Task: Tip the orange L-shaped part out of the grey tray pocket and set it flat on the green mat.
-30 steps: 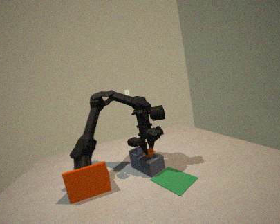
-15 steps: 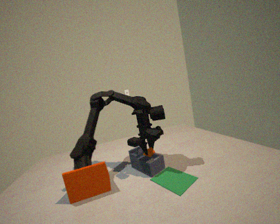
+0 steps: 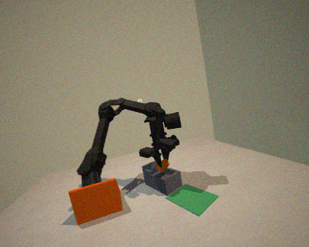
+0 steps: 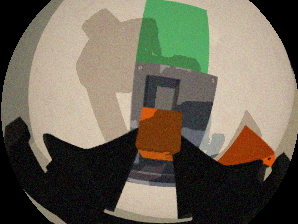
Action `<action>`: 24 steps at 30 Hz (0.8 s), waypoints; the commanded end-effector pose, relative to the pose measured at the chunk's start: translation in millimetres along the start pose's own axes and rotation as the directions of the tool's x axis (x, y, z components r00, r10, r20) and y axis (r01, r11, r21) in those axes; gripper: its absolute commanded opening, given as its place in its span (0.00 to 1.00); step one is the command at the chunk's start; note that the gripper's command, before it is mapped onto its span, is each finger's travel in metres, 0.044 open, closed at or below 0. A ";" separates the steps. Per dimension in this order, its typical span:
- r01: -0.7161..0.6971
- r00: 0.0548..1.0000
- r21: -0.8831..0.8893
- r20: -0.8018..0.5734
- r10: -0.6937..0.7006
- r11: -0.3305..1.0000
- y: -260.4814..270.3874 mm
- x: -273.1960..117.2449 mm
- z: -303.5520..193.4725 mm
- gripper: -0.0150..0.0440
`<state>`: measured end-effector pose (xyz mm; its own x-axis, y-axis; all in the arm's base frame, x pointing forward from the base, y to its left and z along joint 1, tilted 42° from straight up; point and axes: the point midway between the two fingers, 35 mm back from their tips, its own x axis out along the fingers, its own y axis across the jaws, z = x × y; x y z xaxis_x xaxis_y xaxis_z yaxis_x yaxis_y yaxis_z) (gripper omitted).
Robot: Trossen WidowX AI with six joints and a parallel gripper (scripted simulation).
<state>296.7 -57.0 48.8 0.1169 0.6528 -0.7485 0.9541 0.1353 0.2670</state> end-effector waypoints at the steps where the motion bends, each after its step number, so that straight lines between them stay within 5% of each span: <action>1: -0.003 1.000 -0.004 0.002 0.003 1.000 1.6 -8.9 -0.1 0.25; 24: -0.002 1.000 -0.003 0.002 0.002 1.000 1.1 -44.6 0.0 0.25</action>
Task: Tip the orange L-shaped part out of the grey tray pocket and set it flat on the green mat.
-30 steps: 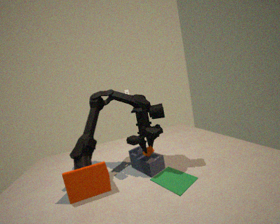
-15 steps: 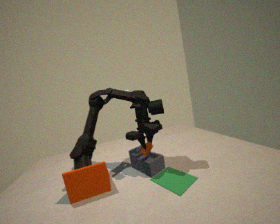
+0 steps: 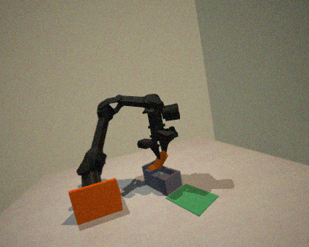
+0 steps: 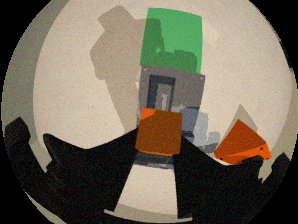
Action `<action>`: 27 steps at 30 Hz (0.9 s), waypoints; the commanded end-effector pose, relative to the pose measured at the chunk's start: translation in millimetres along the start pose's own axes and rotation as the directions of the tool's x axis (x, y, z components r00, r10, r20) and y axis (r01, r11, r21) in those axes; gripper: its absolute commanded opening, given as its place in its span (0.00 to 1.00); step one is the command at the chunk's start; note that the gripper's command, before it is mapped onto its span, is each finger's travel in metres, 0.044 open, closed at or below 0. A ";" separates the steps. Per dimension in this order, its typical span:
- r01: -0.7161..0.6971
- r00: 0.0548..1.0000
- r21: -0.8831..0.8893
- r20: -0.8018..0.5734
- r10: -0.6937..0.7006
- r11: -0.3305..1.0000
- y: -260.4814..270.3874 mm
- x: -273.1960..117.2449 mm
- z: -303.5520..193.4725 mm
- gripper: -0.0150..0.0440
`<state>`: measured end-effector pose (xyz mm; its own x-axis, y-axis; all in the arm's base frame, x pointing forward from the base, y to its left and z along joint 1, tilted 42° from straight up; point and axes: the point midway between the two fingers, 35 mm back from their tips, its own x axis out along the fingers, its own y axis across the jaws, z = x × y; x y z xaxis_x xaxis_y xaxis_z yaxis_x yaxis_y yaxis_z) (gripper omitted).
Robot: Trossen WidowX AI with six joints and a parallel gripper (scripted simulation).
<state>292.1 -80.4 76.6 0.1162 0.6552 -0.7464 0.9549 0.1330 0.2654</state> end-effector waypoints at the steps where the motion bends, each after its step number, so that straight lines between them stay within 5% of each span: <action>1: -0.001 1.000 -0.006 0.005 0.002 1.000 1.3 -9.6 0.6 0.25; 27: -0.001 1.000 -0.005 0.006 0.001 1.000 0.6 -35.9 5.3 0.25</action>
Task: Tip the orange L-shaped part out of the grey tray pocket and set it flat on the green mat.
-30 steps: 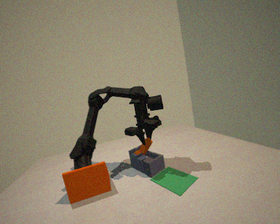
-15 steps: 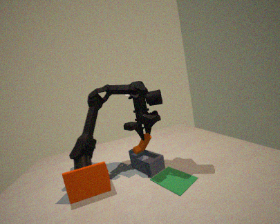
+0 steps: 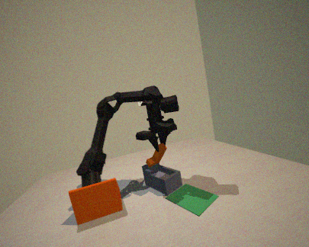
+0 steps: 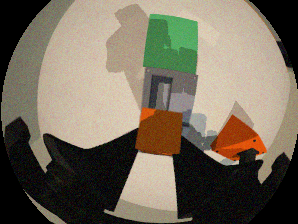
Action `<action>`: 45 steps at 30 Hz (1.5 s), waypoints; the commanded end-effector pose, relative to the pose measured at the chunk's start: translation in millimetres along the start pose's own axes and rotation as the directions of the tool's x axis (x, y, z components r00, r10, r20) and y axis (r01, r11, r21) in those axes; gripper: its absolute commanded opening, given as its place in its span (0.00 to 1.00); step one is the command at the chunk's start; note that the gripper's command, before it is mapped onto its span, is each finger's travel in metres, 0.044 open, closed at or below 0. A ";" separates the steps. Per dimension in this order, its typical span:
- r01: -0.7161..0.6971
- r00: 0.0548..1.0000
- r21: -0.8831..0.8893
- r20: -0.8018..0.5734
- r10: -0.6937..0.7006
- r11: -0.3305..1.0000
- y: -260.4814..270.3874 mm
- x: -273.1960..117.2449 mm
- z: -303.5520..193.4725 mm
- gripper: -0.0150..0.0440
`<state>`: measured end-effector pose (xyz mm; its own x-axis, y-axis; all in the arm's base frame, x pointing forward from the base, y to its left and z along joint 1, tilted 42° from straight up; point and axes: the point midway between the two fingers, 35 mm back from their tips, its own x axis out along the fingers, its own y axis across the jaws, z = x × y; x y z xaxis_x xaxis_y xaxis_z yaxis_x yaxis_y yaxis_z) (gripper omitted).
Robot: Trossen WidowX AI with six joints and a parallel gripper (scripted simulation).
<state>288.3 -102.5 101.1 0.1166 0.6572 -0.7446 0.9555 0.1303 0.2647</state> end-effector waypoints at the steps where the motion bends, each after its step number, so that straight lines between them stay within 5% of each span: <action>1: 0.000 1.000 -0.008 0.009 0.000 1.000 0.4 -2.3 8.0 0.25; 45: 0.000 1.000 -0.012 0.019 0.000 1.000 -12.6 -2.8 164.8 0.25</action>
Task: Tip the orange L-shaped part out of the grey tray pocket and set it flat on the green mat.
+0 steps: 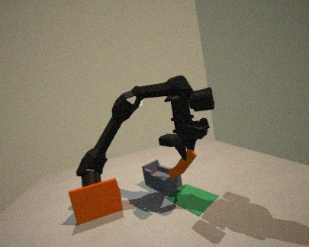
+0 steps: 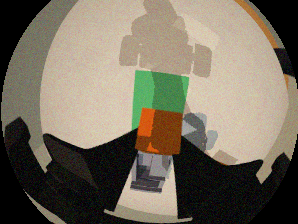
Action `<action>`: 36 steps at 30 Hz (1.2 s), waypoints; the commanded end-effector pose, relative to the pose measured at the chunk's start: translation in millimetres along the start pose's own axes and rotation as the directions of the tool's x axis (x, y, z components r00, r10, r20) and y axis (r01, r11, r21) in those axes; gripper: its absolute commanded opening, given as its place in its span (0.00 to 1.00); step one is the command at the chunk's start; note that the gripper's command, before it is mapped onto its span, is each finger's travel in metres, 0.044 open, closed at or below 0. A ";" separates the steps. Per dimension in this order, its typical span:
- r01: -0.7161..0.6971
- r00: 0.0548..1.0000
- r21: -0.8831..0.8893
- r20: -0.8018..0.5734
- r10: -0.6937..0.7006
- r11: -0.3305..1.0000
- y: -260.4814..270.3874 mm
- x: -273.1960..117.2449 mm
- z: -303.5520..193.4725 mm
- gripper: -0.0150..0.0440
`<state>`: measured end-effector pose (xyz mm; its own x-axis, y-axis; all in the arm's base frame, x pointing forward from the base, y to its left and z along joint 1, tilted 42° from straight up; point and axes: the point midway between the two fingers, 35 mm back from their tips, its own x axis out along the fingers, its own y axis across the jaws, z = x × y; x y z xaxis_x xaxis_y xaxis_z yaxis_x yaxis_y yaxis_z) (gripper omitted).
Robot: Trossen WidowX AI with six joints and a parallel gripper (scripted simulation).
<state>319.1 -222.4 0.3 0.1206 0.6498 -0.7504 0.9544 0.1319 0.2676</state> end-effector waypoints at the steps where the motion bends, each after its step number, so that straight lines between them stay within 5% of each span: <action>1: 0.001 1.000 -0.008 0.009 -0.001 1.000 0.2 -2.4 5.7 0.25; 36: 0.000 1.000 -0.009 0.007 0.000 1.000 0.7 51.0 6.1 0.25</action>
<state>327.7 -200.0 -36.3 0.1231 0.6379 -0.7602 0.9500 0.1458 0.2762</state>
